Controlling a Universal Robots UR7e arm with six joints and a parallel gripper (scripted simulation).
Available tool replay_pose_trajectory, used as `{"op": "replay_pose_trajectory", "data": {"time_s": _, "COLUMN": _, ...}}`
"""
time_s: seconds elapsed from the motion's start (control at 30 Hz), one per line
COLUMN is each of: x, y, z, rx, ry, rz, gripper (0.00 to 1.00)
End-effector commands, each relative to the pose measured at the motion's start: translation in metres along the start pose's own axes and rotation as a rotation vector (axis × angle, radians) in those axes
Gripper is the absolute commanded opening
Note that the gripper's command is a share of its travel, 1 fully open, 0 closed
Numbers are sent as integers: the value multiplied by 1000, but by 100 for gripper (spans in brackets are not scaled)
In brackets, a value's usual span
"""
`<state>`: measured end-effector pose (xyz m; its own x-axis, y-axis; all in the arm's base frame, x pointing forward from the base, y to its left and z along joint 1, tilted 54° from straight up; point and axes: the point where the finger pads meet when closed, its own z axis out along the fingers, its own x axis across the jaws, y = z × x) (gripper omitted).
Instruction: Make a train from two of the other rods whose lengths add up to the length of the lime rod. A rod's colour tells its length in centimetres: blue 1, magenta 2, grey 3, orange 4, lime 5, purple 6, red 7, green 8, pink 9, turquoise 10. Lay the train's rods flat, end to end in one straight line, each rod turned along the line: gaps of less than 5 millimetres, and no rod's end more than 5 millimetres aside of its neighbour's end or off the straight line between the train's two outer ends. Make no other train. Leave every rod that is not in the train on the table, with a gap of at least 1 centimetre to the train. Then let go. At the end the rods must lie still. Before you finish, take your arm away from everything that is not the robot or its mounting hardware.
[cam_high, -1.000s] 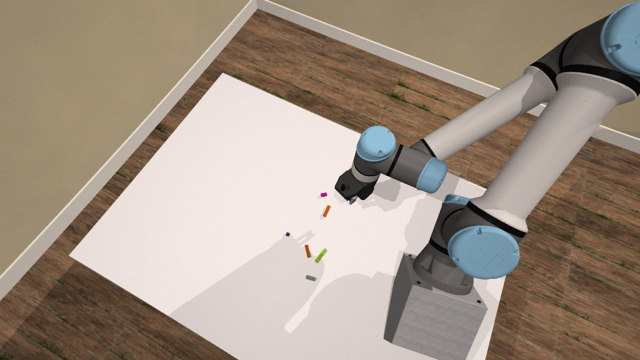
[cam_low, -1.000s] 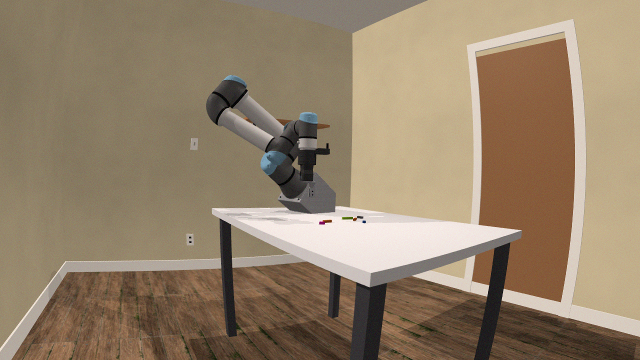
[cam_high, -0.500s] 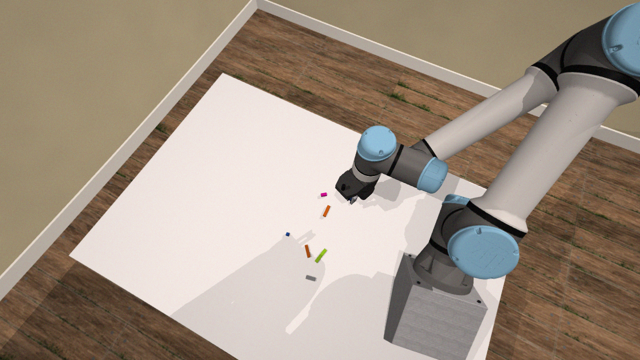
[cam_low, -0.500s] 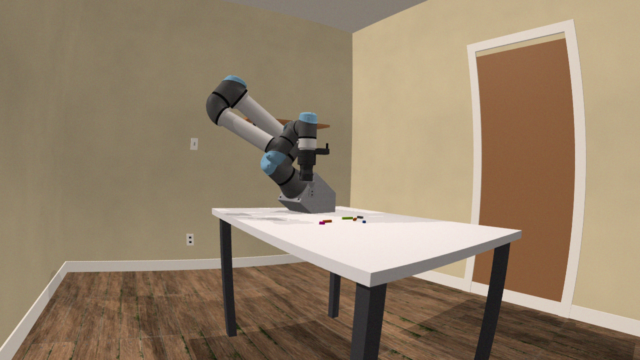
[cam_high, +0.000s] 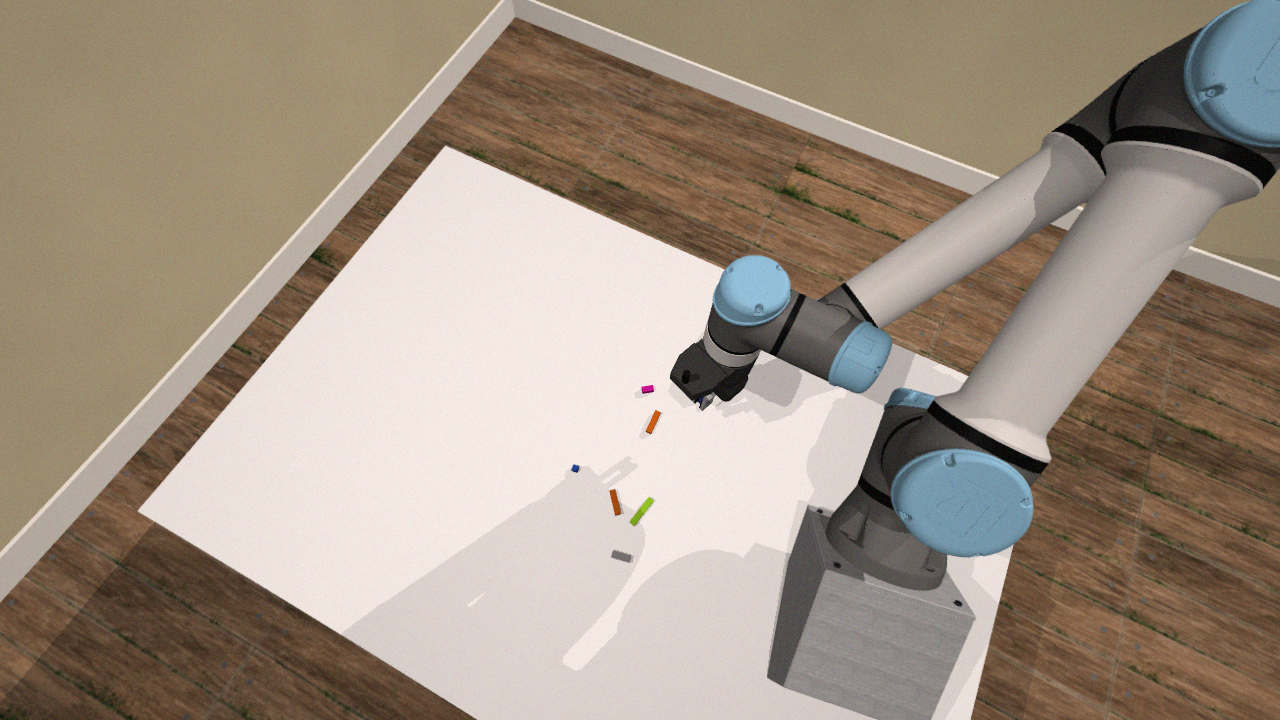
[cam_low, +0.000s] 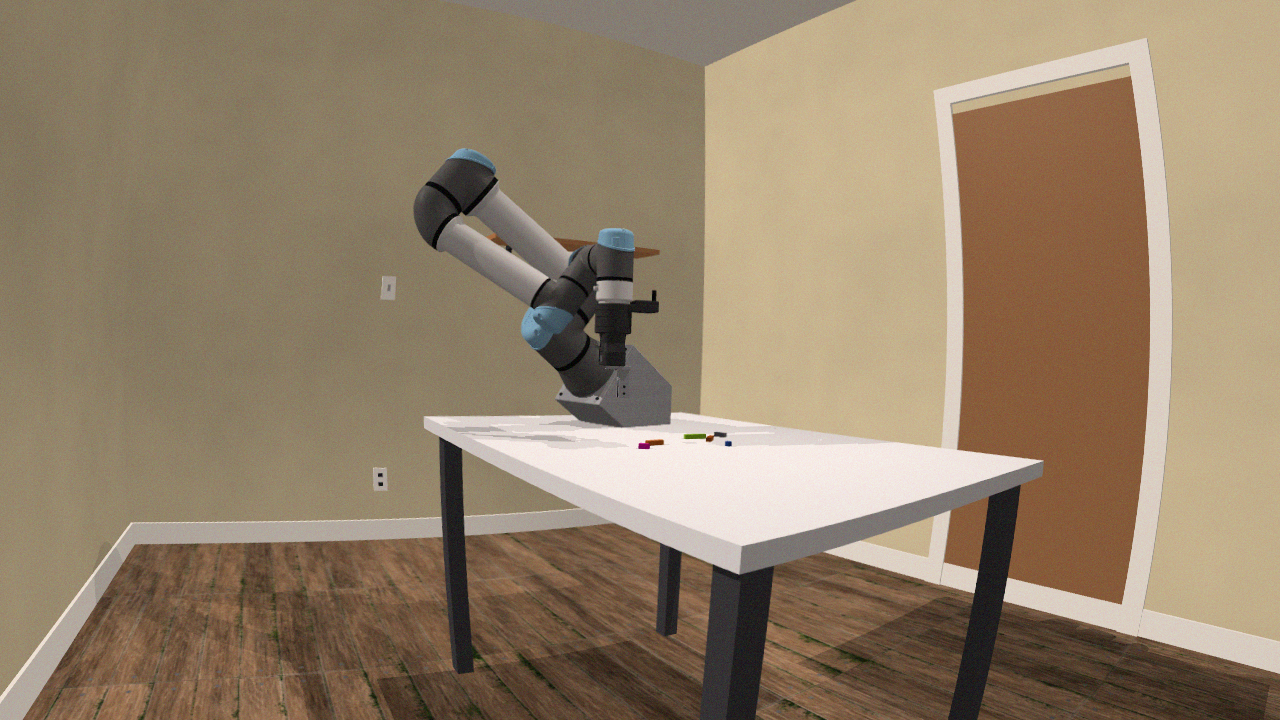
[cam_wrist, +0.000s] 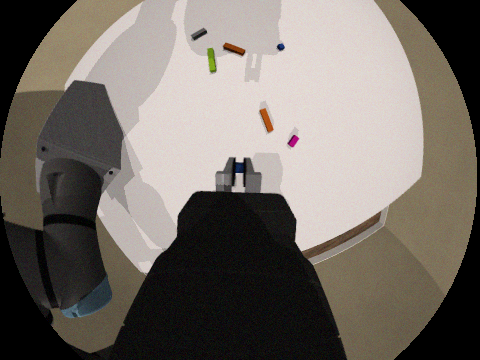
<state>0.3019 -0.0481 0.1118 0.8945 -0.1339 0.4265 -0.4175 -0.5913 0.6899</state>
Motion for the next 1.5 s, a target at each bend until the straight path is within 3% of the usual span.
{"op": "replay_pose_trajectory", "data": {"time_s": 0.0, "x": 0, "y": 0, "z": 6, "rx": 1, "ry": 1, "rz": 0, "gripper": 24}}
{"op": "replay_pose_trajectory", "data": {"time_s": 1.07, "x": 0, "y": 0, "z": 65, "rx": 1, "ry": 1, "rz": 0, "gripper": 24}}
{"op": "replay_pose_trajectory", "data": {"time_s": 1.47, "x": 0, "y": 0, "z": 77, "rx": 1, "ry": 1, "rz": 0, "gripper": 24}}
